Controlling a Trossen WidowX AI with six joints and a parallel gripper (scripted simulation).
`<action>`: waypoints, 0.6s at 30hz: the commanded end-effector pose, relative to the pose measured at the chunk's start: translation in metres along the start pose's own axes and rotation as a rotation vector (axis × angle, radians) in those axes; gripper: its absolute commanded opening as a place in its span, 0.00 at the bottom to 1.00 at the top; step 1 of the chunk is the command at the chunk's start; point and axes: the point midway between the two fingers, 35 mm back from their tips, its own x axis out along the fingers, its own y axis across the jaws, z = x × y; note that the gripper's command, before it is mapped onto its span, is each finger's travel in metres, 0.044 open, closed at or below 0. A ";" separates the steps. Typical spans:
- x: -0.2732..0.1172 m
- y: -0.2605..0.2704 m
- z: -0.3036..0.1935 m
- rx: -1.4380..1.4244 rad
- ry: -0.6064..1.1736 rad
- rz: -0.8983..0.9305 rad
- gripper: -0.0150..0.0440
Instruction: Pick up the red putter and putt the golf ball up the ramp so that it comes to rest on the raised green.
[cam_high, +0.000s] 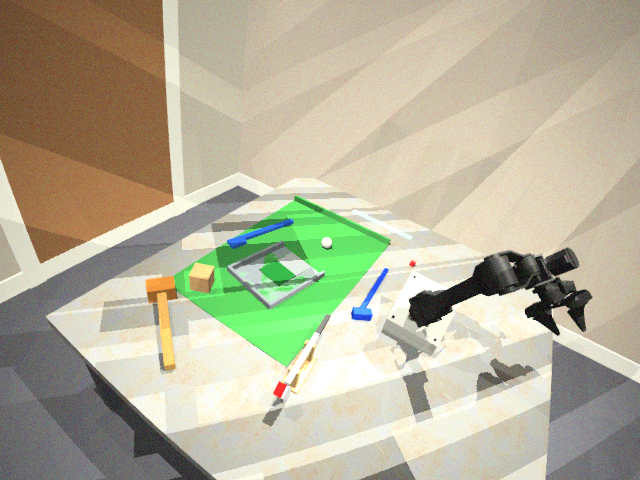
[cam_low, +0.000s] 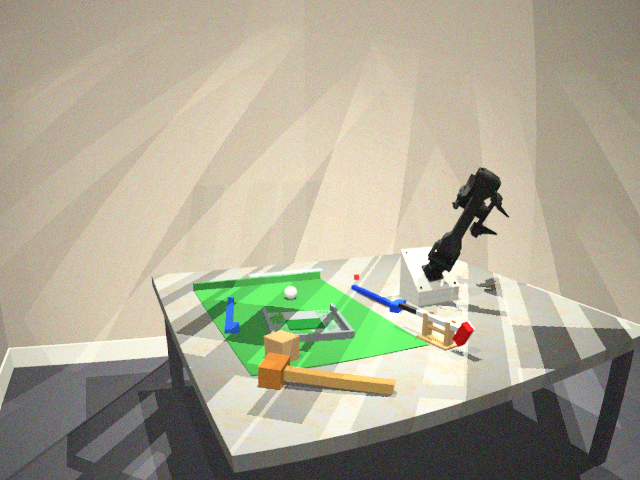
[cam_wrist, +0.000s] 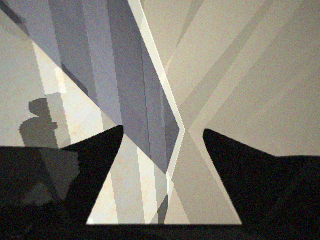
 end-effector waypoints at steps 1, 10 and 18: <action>-0.002 0.000 0.002 -0.004 -0.011 0.000 0.98; -0.124 0.002 0.069 -0.224 -0.545 -0.008 1.00; -0.262 0.031 0.079 -0.492 -1.021 -0.018 1.00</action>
